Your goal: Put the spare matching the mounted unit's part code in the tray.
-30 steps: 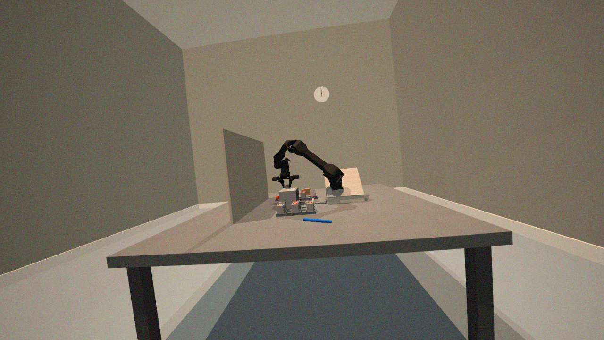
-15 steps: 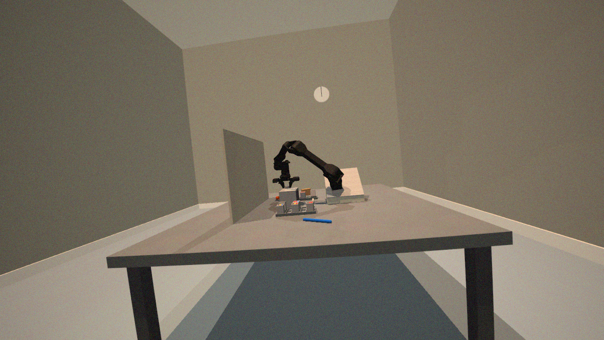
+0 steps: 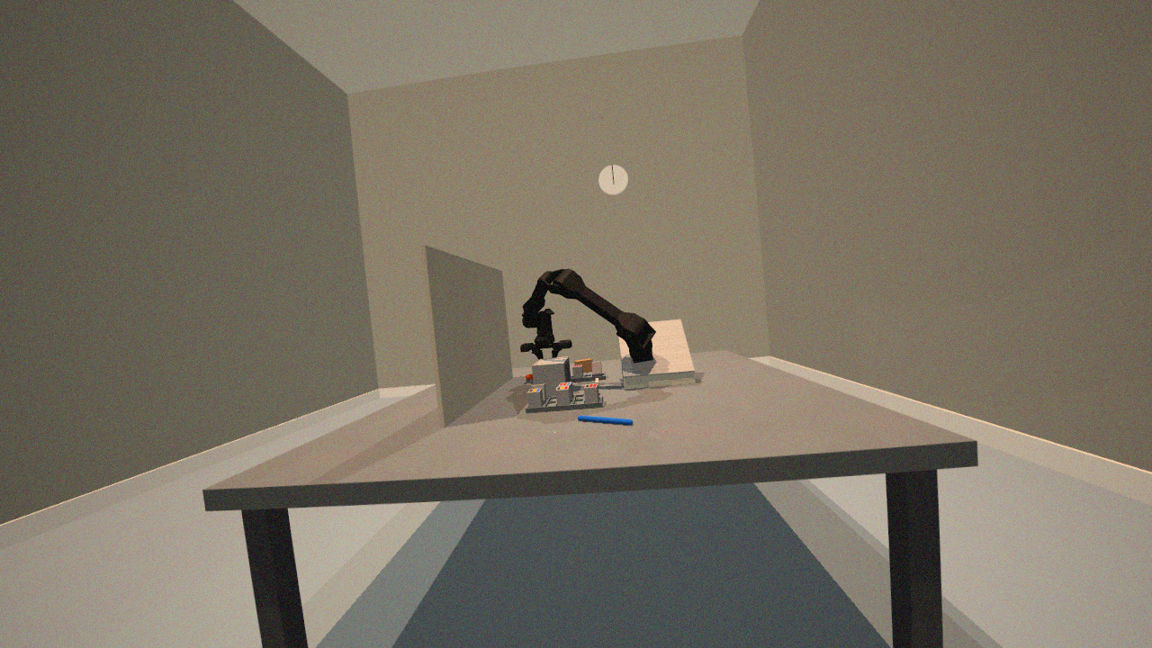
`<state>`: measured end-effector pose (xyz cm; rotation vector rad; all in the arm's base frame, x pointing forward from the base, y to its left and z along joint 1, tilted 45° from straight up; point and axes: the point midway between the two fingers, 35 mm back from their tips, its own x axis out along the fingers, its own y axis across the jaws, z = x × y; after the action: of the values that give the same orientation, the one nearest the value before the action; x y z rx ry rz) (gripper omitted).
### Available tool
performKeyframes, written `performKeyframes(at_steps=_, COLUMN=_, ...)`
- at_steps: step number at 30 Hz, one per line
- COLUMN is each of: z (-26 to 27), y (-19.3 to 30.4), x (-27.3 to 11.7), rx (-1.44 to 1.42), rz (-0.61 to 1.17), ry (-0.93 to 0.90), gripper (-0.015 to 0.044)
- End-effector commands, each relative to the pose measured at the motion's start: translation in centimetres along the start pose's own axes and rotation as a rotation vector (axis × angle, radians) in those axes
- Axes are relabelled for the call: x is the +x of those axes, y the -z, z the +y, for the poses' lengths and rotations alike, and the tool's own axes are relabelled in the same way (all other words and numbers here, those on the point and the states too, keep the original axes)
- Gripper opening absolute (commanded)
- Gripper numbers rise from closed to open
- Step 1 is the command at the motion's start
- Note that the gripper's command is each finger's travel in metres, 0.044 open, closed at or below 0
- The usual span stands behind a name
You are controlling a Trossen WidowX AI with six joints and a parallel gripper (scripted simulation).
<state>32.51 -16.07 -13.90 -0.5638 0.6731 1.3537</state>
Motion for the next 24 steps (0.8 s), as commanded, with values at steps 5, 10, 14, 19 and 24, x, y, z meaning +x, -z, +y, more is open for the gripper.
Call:
performKeyframes(at_steps=5, z=0.1, y=-0.2, x=0.9, rx=0.004, rz=-0.008, ry=-0.001, gripper=0.0000)
performKeyframes(at_steps=10, z=0.2, y=-0.3, x=1.3, rx=0.004, rz=-0.008, ry=-0.001, gripper=0.0000)
performKeyframes(at_steps=14, z=0.3, y=-0.3, x=1.7, rx=0.004, rz=-0.009, ry=-0.001, gripper=0.0000)
performKeyframes(at_steps=19, z=0.3, y=-0.3, x=2.1, rx=0.004, rz=-0.009, ry=-0.001, gripper=0.0000)
performKeyframes(at_steps=24, z=0.4, y=-0.4, x=2.5, rx=0.004, rz=-0.010, ry=-0.001, gripper=0.0000)
